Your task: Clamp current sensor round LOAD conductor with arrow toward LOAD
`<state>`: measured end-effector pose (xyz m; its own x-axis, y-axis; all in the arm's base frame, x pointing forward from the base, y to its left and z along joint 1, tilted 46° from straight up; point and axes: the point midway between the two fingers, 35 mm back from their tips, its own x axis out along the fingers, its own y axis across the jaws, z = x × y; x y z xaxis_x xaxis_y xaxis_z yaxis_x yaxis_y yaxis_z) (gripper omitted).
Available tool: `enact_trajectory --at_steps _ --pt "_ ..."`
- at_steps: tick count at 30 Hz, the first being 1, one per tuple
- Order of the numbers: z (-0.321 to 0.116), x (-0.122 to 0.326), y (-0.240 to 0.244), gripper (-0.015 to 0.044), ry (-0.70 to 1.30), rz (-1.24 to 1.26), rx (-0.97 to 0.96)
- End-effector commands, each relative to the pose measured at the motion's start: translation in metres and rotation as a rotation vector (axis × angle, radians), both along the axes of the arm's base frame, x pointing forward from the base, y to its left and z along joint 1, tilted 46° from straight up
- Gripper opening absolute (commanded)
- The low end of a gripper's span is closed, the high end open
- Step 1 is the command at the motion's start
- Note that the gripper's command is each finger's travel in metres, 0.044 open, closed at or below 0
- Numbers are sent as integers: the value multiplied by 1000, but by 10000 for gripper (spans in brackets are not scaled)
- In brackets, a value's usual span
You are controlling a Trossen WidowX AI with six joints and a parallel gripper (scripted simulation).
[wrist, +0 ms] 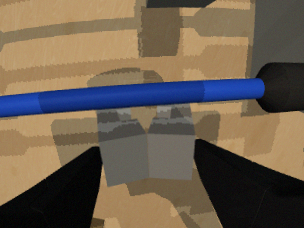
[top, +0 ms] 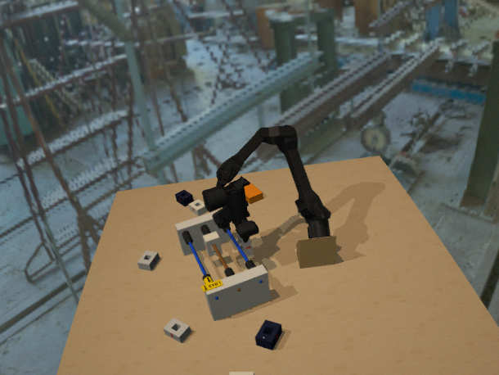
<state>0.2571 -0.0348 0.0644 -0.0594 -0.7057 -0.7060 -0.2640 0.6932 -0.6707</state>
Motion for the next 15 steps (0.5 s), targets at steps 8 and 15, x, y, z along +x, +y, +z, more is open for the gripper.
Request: enact_trajectory --at_steps 8,15 --pt "17 19 38 0 -3 0 7" --pt "28 26 65 0 -1 -1 3"
